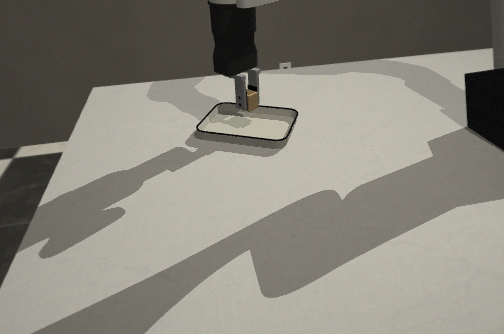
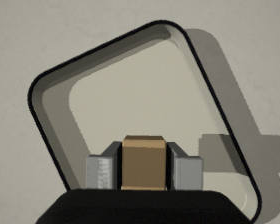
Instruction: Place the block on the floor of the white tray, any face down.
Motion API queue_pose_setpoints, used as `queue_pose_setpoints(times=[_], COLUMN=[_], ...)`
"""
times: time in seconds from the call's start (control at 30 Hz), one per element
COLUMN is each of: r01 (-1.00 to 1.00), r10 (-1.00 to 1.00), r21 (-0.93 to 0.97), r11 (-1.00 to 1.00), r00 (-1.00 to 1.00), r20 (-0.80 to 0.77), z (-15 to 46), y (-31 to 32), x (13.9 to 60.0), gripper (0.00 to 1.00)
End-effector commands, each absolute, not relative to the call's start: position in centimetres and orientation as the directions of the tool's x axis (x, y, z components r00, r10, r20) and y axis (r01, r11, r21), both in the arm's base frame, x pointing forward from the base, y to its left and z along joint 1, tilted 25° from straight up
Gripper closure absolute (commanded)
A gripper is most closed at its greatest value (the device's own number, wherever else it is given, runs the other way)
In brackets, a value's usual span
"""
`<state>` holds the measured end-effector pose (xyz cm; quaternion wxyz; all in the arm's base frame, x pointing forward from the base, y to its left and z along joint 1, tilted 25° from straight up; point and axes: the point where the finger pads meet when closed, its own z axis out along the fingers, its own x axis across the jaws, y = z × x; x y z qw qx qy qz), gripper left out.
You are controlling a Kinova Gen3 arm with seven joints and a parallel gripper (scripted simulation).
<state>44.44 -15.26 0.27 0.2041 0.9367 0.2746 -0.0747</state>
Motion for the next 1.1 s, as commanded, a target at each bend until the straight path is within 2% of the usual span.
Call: queue_pose_setpoints(times=[0.0, 0.5, 1.07], r01=[0.545, 0.545, 0.545], r10=[0.485, 0.485, 0.485], r21=[0.342, 0.342, 0.342], r11=[-0.766, -0.766, -0.766], r00=[0.838, 0.838, 0.838], r20=[-0.25, -0.25, -0.25], z=[-0.2, -2.8, -3.0], y=[-15.5, -16.5, -16.6], x=[44.5, 44.4, 44.4], gripper=[1.0, 1.0, 1.0])
